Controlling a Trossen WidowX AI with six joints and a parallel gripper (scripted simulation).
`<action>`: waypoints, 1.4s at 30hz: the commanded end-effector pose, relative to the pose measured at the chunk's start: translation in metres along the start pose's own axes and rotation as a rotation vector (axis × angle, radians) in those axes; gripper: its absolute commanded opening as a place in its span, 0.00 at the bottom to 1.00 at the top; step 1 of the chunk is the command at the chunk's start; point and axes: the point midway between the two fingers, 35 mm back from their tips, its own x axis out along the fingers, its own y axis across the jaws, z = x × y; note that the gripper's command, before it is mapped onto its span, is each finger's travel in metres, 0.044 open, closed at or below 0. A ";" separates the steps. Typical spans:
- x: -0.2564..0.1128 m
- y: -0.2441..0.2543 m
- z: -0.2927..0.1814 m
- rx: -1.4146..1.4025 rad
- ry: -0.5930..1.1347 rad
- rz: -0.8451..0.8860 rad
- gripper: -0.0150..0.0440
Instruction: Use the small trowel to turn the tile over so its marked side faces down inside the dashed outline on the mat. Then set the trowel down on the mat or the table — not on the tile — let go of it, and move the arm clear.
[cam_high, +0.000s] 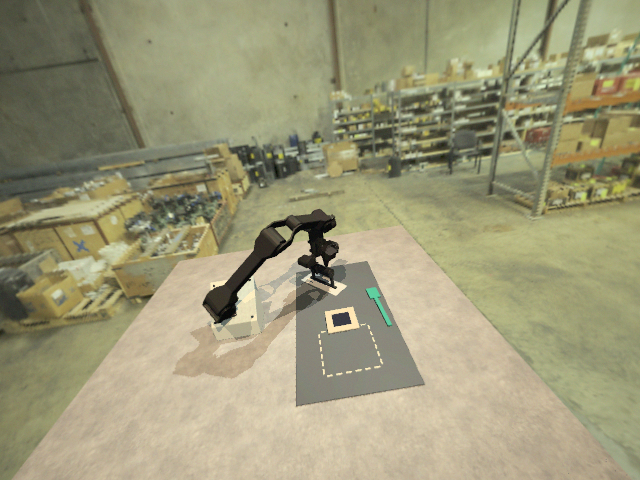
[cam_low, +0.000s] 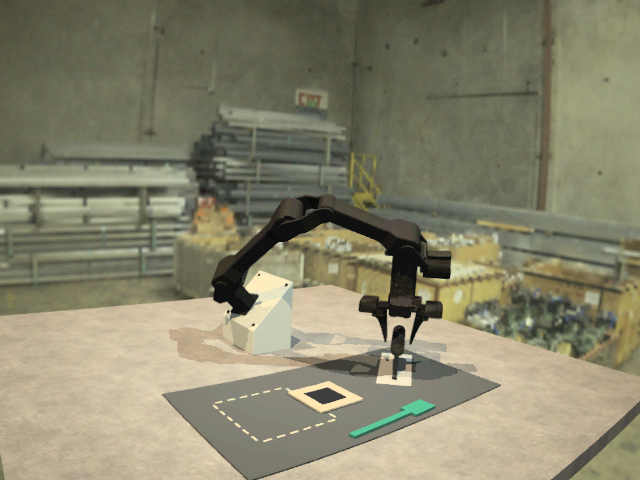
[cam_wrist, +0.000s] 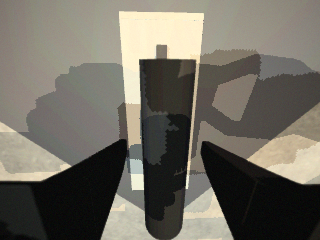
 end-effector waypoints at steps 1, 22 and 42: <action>0.001 0.000 -0.001 0.003 0.002 -0.002 0.71; -0.040 -0.003 -0.002 0.019 0.002 -0.003 0.71; -0.008 0.000 -0.002 -0.027 0.002 -0.002 0.71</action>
